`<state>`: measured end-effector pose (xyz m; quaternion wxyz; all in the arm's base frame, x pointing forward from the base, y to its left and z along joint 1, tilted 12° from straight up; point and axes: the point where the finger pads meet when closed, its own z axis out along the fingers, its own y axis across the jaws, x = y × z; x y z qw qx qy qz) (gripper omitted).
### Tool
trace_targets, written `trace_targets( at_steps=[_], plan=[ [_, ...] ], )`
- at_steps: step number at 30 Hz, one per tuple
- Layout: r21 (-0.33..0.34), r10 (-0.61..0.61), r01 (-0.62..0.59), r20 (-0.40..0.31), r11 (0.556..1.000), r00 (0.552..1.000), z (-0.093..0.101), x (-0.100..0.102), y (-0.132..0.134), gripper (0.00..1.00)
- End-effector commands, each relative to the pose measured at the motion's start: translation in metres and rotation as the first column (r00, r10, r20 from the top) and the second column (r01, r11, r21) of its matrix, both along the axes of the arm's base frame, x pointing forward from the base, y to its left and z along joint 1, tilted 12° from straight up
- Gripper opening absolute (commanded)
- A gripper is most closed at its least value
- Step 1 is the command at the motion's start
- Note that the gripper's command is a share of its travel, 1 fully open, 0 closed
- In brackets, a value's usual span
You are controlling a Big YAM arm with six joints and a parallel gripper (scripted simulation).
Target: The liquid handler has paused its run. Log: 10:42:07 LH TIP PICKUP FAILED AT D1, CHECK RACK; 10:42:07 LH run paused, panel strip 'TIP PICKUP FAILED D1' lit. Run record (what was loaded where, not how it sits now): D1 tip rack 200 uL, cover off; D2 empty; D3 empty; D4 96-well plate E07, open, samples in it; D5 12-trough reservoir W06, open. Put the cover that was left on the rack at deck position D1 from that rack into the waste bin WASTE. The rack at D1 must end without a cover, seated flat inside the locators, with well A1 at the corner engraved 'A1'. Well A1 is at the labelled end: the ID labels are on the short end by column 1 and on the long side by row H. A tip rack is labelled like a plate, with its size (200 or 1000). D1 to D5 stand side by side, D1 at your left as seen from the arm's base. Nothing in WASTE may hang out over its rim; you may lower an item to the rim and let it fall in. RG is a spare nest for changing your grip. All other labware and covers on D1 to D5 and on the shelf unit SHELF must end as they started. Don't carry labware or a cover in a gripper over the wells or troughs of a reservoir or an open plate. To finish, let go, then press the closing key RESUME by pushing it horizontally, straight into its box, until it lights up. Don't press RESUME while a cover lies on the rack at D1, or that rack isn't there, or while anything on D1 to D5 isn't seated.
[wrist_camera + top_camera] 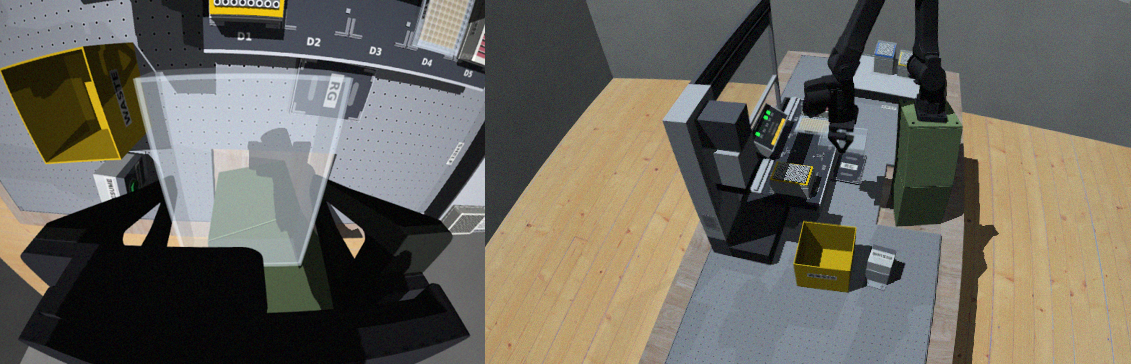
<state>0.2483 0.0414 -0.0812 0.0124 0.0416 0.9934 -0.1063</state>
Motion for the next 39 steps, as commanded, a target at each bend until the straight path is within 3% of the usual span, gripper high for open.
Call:
trace_targets(
  at_steps=[1,37,39],
  plan=[
    [0.011,0.008,-0.008,0.043,1.000,0.999,0.010,0.016,0.005,0.00],
    [0.011,0.008,-0.008,0.043,1.000,0.999,0.010,0.016,0.005,0.00],
    [0.008,0.010,-0.011,0.026,1.000,1.000,0.003,0.019,0.020,0.00]
  ],
)
